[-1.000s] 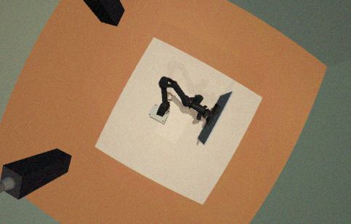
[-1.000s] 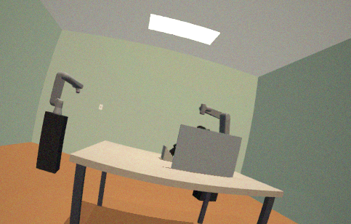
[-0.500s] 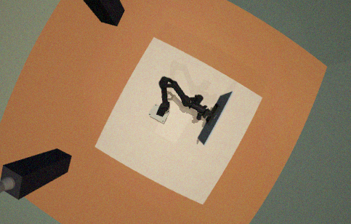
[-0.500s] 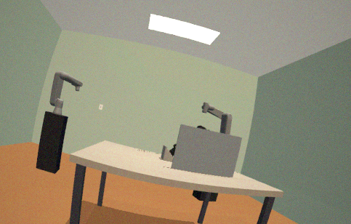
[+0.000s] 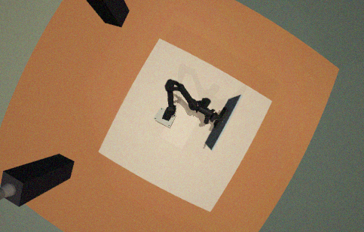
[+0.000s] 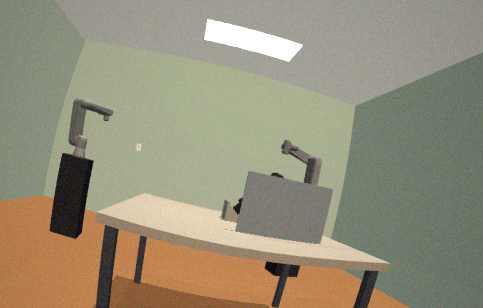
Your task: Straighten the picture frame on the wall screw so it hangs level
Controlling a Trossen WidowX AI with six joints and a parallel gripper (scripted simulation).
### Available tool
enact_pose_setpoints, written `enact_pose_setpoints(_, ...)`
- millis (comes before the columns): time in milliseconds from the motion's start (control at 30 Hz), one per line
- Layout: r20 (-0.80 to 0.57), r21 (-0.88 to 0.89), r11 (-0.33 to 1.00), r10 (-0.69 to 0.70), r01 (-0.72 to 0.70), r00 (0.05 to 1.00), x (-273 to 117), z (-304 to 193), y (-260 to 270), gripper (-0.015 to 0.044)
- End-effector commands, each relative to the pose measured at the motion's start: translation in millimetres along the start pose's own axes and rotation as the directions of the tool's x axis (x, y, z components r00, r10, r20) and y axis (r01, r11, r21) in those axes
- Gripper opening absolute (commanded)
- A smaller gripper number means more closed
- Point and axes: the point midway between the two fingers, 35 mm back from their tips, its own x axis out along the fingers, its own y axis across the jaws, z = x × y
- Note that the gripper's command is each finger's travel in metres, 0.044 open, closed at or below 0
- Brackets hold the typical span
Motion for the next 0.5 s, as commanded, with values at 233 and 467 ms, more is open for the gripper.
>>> enact_pose_setpoints(233,0.000,-0.005,1.000,0.000,0.000,1.000,0.0,0.0,-0.5,0.0000)
enact_pose_setpoints(467,0.000,-0.017,1.000,0.000,0.000,1.000,0.0,0.0,-0.5,0.0000)
